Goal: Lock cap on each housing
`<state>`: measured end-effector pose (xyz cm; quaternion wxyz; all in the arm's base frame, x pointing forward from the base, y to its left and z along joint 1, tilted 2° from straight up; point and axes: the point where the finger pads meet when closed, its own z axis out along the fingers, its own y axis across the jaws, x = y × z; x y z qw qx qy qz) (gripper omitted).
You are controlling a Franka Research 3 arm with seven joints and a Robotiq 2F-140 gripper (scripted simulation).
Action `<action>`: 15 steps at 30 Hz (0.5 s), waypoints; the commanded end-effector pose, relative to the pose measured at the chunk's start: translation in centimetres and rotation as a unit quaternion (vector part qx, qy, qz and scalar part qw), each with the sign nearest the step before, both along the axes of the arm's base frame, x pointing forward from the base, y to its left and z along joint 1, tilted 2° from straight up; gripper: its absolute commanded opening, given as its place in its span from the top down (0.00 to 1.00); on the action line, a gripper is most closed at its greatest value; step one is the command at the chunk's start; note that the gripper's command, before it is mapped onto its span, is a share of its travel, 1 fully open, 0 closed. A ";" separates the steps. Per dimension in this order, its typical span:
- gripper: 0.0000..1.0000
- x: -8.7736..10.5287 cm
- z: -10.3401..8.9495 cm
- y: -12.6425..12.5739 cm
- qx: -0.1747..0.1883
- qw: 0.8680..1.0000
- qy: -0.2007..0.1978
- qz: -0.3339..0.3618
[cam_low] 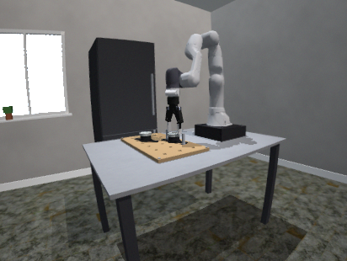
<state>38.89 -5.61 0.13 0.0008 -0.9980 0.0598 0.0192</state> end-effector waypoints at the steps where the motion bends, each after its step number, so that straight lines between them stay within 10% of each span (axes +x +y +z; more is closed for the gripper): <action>1: 0.22 0.3 -0.2 0.0 -0.003 1.000 -0.004 -0.013; 15: 0.22 0.3 -0.8 0.0 -0.003 1.000 -0.004 -0.012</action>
